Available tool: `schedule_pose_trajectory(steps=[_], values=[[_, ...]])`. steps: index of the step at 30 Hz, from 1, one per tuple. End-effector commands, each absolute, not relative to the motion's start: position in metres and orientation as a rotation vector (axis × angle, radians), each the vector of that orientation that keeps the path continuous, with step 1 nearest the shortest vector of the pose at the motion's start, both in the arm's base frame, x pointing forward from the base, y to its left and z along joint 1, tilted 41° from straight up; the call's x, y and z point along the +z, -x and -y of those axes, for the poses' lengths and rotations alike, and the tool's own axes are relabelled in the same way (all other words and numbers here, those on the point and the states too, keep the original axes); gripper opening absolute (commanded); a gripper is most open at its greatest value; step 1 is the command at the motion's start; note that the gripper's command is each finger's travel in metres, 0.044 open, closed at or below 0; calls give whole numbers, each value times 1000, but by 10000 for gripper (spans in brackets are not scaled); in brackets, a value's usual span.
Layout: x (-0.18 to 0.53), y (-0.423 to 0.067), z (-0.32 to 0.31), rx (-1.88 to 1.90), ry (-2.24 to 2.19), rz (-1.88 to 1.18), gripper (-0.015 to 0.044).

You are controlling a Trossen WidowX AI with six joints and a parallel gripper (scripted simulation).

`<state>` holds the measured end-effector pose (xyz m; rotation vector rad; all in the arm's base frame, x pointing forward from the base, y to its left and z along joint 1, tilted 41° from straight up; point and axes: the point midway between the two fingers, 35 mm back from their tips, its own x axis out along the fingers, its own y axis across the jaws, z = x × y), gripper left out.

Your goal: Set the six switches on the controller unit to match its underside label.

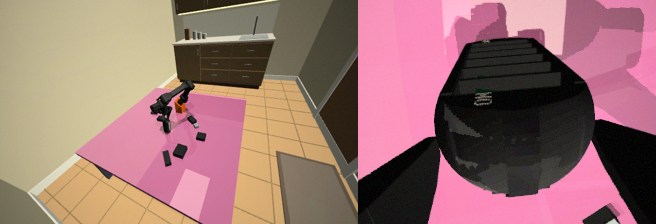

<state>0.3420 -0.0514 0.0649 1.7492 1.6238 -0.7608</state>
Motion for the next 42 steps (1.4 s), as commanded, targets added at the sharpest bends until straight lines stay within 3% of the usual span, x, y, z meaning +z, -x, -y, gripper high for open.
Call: schedule_pose_trajectory(steps=[1, 42], values=[[67, -342, 44, -753, -1754, -1636, 338], [84, -342, 15, -751, -1756, -1637, 338]])
